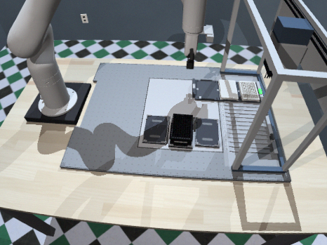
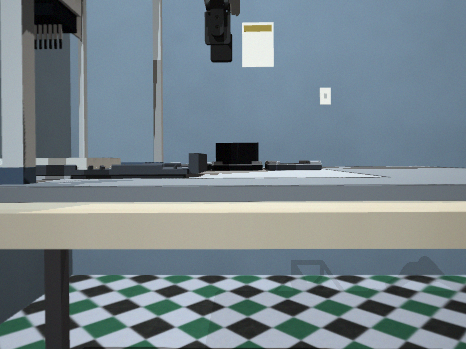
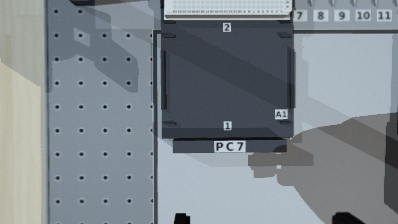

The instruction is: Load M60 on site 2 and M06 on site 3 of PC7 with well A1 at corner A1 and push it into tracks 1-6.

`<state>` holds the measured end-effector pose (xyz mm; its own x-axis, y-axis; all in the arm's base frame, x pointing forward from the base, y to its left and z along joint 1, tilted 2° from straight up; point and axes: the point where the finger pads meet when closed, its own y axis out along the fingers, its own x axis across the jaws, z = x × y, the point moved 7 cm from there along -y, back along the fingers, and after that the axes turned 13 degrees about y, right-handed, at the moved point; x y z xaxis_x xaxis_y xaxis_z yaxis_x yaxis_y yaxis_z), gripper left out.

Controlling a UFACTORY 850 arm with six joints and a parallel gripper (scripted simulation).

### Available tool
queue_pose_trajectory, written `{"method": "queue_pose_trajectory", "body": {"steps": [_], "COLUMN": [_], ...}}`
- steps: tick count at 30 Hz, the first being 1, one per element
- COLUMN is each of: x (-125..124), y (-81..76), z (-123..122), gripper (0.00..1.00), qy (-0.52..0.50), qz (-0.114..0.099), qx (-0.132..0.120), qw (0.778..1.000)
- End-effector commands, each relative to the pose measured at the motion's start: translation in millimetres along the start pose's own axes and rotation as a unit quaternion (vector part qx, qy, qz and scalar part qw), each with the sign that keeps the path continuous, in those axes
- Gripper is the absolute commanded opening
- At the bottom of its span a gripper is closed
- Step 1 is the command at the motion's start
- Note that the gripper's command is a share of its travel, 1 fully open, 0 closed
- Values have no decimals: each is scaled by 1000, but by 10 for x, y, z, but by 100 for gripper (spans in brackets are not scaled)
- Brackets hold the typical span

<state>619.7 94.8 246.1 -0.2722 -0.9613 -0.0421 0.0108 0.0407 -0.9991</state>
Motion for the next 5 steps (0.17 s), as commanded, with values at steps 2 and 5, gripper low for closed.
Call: {"method": "queue_pose_trajectory", "body": {"steps": [2,5], "x": [-3,-3], "y": [-10,-10], "z": [6,6], "gripper": [82,82], "qy": [0,0], "qz": [0,0], "qx": [1,1], "qw": [1000,1000]}}
